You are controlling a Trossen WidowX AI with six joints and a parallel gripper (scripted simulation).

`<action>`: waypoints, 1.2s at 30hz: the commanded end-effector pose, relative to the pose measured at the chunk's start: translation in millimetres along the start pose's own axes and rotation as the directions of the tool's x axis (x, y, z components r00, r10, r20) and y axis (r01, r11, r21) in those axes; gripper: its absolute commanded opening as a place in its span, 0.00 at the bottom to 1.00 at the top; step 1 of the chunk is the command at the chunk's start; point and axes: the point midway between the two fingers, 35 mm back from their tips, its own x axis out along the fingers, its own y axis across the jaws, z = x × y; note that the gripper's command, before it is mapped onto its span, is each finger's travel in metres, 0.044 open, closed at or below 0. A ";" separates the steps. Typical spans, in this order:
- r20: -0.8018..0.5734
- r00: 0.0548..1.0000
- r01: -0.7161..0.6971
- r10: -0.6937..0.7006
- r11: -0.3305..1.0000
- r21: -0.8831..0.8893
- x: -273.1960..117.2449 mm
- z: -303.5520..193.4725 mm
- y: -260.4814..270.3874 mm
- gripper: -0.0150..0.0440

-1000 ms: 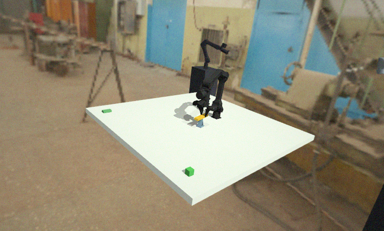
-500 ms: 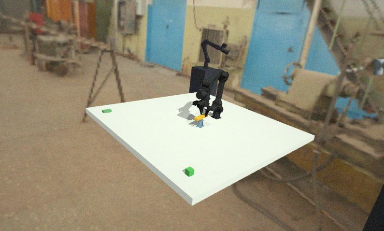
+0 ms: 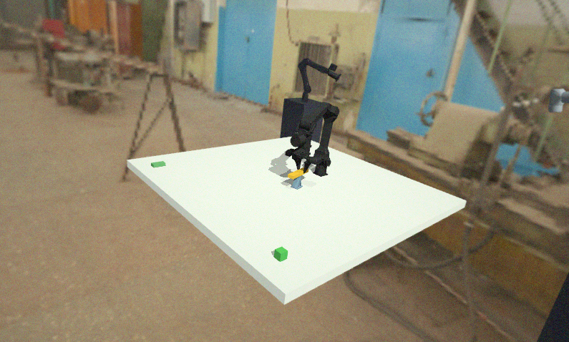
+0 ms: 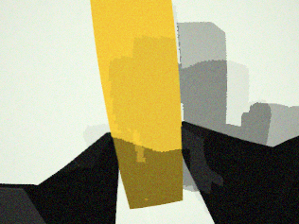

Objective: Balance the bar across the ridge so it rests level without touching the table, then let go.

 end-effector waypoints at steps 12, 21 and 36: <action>0.000 1.000 0.000 0.000 1.000 0.000 0.0 0.0 0.0 0.54; 0.000 1.000 0.000 0.000 1.000 0.000 0.0 0.0 0.0 0.54; 0.000 1.000 0.000 0.000 1.000 0.000 0.0 0.0 0.0 0.54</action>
